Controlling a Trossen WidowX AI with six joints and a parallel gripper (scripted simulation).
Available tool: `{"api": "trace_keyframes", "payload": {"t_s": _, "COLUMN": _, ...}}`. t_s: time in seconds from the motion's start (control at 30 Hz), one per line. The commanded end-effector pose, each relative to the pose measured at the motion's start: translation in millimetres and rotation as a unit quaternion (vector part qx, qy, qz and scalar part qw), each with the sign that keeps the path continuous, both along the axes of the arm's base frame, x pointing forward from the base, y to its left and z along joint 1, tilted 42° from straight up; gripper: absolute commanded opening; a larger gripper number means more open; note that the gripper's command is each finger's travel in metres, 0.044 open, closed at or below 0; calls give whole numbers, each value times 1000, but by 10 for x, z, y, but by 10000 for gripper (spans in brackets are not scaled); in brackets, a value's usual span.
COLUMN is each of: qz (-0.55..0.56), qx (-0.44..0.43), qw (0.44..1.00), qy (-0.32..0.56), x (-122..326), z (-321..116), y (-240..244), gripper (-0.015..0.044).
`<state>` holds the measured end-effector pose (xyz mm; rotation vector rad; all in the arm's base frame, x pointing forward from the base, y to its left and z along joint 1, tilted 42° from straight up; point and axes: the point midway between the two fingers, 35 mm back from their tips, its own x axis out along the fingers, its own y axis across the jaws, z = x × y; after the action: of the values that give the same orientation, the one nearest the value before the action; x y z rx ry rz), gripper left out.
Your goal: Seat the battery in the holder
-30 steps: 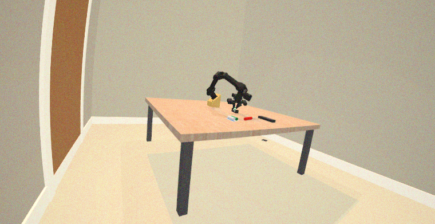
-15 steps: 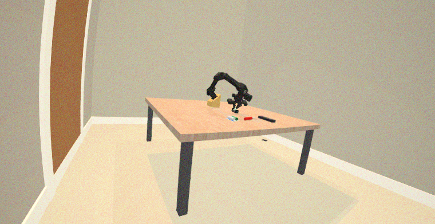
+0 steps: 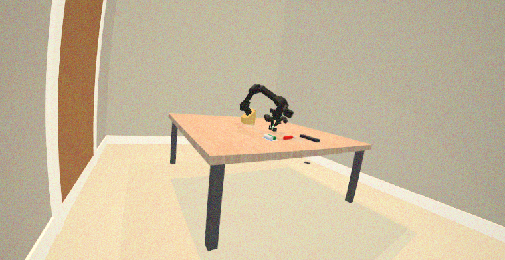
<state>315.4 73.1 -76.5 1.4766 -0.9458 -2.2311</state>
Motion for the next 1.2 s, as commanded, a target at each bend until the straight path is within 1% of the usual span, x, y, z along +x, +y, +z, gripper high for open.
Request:
{"api": "trace_keyframes", "payload": {"t_s": 0.0, "qz": 4, "qx": 0, "qw": 1000, "qy": -3, "x": 61, "z": -16, "y": -4, "gripper": 73}}
{"api": "trace_keyframes", "payload": {"t_s": 0.43, "qz": 3, "qx": -1, "qw": 1000, "qy": -2, "x": 103, "z": -13, "y": -4, "gripper": 73}}
{"api": "trace_keyframes", "payload": {"t_s": 1.17, "qz": 41, "qx": -6, "qw": 998, "qy": -41, "x": 82, "z": -73, "y": -9, "gripper": 73}}
